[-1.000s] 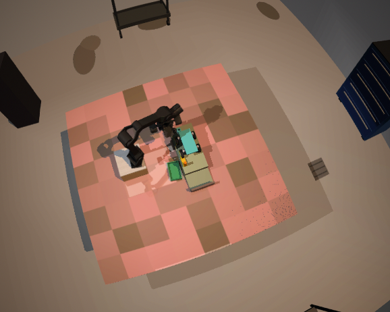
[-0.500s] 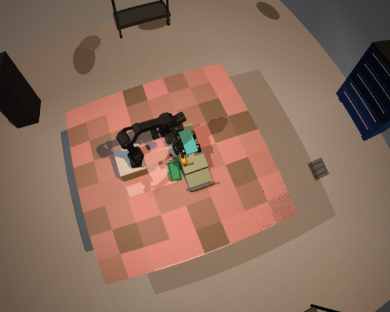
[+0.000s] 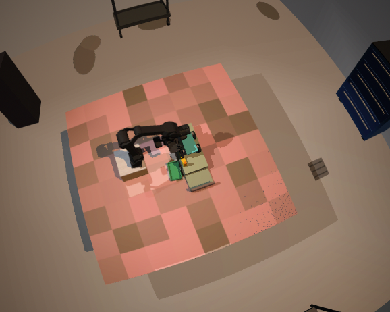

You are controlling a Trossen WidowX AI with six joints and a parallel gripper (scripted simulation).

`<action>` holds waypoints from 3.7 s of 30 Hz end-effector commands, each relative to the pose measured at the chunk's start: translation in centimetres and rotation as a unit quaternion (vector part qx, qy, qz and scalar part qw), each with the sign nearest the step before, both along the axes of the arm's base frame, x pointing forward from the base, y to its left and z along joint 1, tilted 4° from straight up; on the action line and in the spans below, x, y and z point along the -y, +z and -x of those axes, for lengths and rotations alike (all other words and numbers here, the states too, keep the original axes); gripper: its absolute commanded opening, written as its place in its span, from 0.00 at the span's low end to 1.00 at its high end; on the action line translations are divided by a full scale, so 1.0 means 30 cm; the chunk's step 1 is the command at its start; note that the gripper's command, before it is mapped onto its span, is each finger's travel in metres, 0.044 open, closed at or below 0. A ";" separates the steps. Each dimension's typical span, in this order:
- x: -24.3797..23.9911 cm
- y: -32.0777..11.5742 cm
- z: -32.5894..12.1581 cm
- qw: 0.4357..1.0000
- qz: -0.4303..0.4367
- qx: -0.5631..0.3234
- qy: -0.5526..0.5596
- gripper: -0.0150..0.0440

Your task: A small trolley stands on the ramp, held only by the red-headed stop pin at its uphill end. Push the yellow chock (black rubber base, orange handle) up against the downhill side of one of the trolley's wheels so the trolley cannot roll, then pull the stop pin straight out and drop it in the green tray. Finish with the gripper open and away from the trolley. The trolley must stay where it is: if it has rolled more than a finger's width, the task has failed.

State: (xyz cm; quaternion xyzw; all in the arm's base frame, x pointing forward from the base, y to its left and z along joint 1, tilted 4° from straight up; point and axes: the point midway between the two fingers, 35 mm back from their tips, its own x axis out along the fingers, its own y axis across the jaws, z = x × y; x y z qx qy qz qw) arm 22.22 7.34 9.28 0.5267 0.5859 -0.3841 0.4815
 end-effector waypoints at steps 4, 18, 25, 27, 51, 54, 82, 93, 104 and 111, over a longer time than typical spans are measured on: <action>0.080 -0.005 -0.012 1.000 -0.001 0.001 0.001 0.25; 0.241 -0.015 -0.034 1.000 0.001 0.001 0.001 0.25; 0.333 -0.022 -0.046 1.000 0.002 0.001 0.001 0.25; 0.358 -0.023 -0.049 1.000 0.002 0.001 0.001 0.25; 0.455 -0.031 -0.060 0.987 0.024 -0.018 -0.155 0.25; 0.454 -0.031 -0.059 0.979 0.028 -0.022 -0.200 0.25; 0.436 -0.031 -0.056 0.803 0.059 -0.057 -0.590 0.25; 0.428 -0.029 -0.058 0.692 0.066 -0.059 -0.716 0.25; 0.426 -0.028 -0.059 0.653 0.066 -0.058 -0.753 0.25; 0.436 -0.078 -0.018 0.651 0.067 -0.059 -0.754 0.25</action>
